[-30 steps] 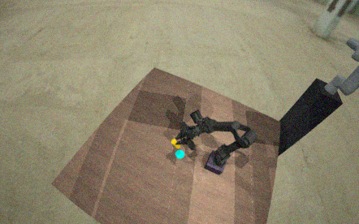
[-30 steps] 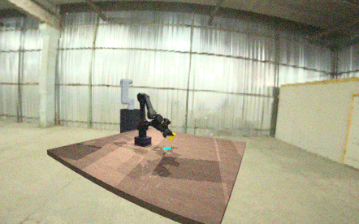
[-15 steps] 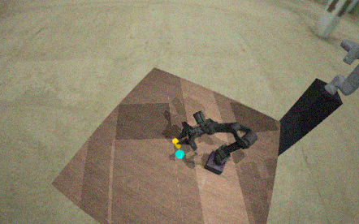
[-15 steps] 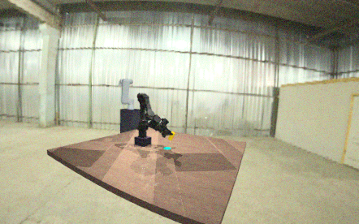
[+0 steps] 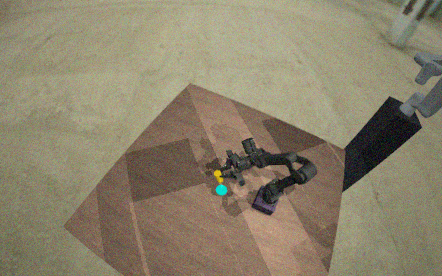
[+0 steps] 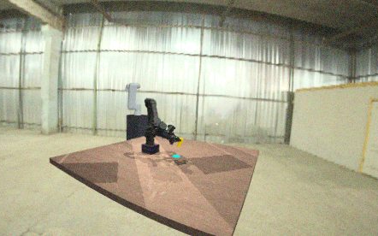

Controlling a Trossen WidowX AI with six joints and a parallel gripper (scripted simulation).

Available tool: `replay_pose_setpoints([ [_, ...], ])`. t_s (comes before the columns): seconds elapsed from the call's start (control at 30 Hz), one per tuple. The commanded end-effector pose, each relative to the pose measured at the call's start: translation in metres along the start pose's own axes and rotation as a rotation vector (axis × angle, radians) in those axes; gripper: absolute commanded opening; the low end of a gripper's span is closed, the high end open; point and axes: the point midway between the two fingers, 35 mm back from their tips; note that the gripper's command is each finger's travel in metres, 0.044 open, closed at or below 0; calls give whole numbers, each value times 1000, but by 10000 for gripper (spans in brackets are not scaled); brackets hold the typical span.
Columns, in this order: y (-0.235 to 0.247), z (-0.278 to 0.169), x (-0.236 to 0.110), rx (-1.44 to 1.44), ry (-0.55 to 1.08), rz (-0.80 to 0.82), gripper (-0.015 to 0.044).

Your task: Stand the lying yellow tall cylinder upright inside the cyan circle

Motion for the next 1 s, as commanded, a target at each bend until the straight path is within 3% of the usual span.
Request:
replay_pose_setpoints([
  [0.0, 3, -1, -2, -12, -25, 14, 105],
  [0.97, 19, -5, -21, -102, -175, 71, 105],
])
Point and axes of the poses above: the point midway between the two fingers, 35 mm back from their tips, its own x axis out along the fingers, its own y axis across the jaws, z = x × y, and after that the axes turned 15 degrees about x, right-handed
